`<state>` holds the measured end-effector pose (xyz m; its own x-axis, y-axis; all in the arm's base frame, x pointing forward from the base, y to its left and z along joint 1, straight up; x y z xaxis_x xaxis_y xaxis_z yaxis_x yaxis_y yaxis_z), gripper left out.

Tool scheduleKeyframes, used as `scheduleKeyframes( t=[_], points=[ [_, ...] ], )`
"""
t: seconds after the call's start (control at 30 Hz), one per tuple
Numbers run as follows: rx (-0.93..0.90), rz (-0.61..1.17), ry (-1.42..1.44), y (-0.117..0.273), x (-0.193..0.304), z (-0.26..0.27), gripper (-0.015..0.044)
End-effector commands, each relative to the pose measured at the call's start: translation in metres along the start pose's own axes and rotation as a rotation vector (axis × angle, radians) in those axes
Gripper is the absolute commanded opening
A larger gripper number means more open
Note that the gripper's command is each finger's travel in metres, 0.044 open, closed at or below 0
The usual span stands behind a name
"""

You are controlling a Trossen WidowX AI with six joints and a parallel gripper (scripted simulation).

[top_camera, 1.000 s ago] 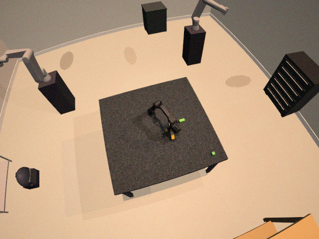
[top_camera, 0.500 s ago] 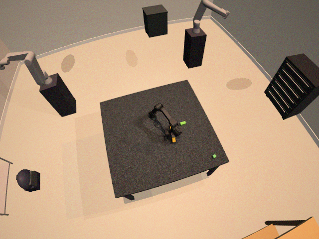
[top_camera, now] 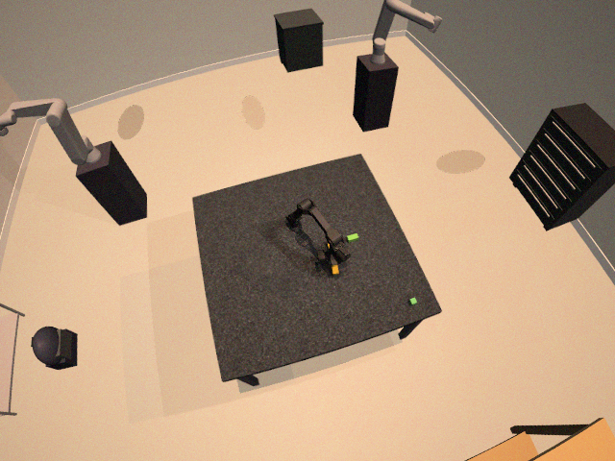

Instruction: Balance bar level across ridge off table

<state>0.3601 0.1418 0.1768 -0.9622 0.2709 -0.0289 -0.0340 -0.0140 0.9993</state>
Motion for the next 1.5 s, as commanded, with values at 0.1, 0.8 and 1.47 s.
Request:
scheduleKeyframes(
  t=[0.1, 0.8, 1.47],
  points=[
    [0.000, 0.000, 0.000, 0.0000, 0.0000, 0.0000, 0.0167],
    [0.000, 0.000, 0.000, 0.0000, 0.0000, 0.0000, 0.0170],
    [0.000, 0.000, 0.000, 0.0000, 0.0000, 0.0000, 0.0185]
  ],
)
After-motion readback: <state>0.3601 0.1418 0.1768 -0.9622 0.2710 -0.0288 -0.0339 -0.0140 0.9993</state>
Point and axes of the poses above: the point midway between the two fingers, 35 mm back from their tips, its own y axis back along the fingers, its own z axis across the jaws, x = y × z, the point moved 7 cm from there along y, back along the fingers, and after that the axes turned 6 degrees about -y, right-handed, at the moved point
